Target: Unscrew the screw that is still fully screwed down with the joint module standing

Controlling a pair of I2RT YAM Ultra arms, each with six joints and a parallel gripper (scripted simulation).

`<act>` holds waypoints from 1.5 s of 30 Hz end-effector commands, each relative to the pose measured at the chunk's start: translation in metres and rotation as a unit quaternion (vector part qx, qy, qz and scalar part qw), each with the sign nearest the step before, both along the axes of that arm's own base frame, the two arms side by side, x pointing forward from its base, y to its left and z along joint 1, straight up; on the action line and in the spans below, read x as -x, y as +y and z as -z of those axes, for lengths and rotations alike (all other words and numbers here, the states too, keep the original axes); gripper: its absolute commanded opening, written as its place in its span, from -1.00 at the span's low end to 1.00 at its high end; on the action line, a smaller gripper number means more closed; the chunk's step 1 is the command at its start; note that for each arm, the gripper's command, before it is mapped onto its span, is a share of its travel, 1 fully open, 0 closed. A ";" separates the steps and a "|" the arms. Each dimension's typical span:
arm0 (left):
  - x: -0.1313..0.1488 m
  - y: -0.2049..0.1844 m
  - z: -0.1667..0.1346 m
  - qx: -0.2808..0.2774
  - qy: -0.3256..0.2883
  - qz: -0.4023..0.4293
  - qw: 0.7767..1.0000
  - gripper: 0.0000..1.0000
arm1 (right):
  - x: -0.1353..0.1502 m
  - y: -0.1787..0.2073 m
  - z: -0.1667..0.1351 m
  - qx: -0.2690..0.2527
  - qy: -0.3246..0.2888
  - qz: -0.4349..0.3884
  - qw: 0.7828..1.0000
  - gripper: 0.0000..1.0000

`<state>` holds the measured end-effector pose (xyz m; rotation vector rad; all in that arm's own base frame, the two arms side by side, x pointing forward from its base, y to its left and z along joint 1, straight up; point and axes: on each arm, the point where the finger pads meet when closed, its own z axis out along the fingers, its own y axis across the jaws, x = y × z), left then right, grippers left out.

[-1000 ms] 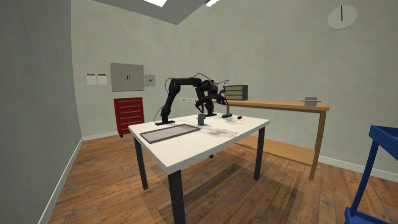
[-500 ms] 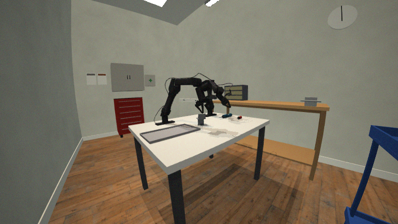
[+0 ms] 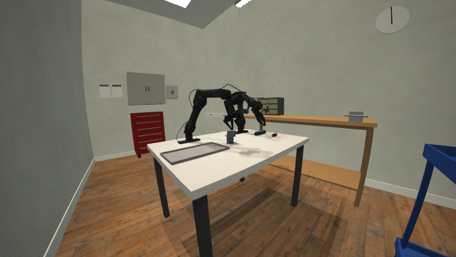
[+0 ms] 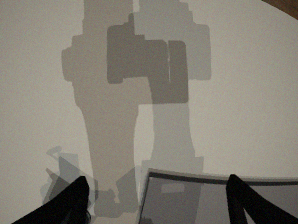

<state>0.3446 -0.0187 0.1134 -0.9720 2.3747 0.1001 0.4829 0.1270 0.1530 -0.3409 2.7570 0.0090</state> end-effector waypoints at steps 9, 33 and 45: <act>0.028 0.027 0.008 0.062 0.048 -0.086 0.993 0.30 | -0.001 0.000 -0.008 -0.003 -0.010 0.000 1.000 1.00; 0.108 0.077 0.038 0.216 0.169 -0.353 0.895 0.30 | -0.001 0.000 -0.008 -0.003 -0.010 0.000 1.000 1.00; 0.108 0.078 0.031 0.234 0.167 -0.368 0.884 0.30 | -0.001 0.000 -0.008 -0.003 -0.010 0.000 1.000 1.00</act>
